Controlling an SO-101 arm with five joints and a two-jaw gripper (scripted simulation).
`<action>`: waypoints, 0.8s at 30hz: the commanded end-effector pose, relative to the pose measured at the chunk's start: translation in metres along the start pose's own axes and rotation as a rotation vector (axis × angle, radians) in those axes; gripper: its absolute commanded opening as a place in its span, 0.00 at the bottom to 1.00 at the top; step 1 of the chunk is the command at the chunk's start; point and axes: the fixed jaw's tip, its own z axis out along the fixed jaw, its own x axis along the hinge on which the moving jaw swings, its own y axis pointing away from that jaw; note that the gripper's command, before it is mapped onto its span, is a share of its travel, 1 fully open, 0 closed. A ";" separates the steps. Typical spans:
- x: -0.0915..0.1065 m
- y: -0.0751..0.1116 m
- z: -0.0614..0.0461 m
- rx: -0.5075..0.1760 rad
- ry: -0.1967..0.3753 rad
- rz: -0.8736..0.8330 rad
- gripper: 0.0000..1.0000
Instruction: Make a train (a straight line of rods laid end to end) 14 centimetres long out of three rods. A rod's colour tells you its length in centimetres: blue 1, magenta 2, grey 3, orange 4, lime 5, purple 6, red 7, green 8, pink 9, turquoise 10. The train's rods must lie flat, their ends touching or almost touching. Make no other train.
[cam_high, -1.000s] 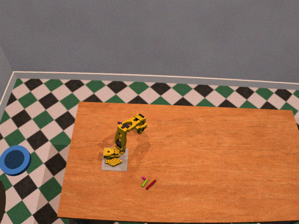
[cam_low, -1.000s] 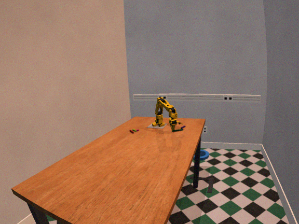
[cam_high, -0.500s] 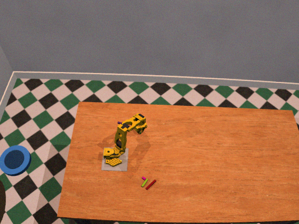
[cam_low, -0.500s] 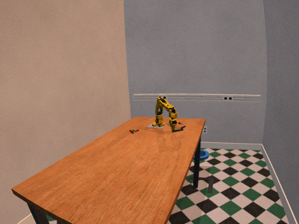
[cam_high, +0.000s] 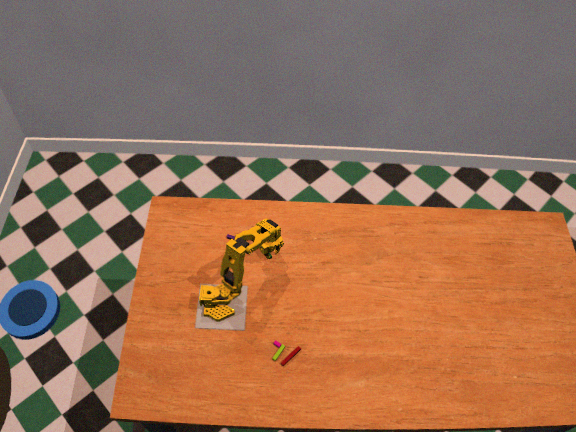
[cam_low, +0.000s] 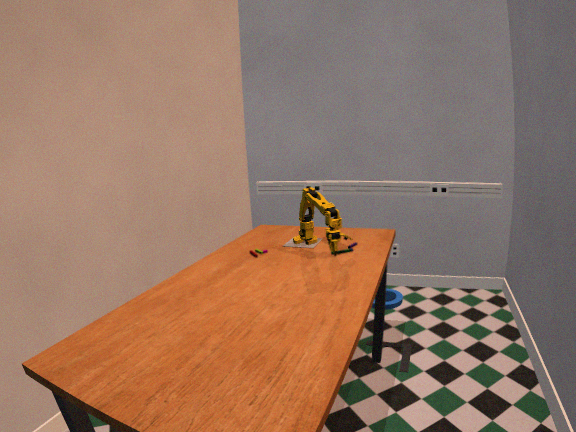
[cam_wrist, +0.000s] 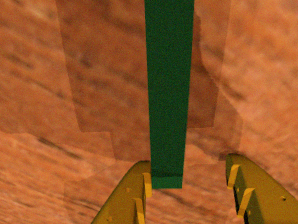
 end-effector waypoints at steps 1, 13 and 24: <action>-0.001 0.004 0.004 -0.021 0.005 -0.003 0.17; -0.001 0.006 0.003 -0.021 0.005 -0.003 0.17; -0.001 0.012 0.001 -0.021 0.005 -0.003 0.17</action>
